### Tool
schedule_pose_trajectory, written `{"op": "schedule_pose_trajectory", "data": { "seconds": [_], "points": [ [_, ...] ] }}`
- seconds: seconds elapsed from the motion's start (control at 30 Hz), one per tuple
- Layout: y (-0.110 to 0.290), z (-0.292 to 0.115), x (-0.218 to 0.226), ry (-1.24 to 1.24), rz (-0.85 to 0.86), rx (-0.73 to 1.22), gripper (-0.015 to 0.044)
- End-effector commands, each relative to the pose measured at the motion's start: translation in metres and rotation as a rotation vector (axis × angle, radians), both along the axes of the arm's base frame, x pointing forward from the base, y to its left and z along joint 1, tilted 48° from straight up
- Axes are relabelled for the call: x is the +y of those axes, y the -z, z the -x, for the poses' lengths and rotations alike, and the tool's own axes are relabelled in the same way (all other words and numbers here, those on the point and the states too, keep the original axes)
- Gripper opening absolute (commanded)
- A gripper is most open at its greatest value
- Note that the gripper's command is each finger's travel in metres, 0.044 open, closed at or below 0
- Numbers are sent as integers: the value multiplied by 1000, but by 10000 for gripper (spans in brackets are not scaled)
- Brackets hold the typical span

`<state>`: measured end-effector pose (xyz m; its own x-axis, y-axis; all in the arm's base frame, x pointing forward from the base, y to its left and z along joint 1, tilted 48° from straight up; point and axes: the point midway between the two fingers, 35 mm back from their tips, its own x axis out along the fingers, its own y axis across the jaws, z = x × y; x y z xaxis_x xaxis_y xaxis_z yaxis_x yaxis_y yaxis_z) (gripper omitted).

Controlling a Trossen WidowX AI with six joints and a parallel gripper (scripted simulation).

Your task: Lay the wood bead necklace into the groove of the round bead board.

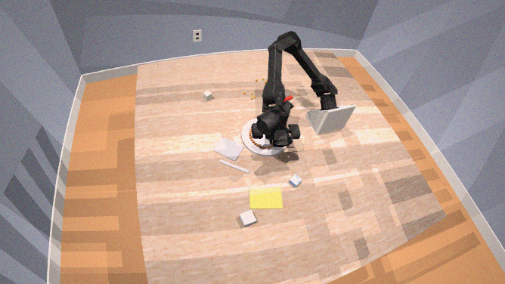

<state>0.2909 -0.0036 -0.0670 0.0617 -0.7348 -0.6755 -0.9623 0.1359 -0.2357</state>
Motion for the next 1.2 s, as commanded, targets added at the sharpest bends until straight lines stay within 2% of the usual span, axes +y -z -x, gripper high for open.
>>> {"op": "schedule_pose_trajectory", "data": {
  "seconds": [0.0, 0.83, 1.17],
  "points": [
    [-2, 0, 3, 0, -1, -4, 0],
    [11, 7, 3, 0, -1, -4, 0],
    [9, 5, 6, 1, -6, -13, 262]
  ]
}}
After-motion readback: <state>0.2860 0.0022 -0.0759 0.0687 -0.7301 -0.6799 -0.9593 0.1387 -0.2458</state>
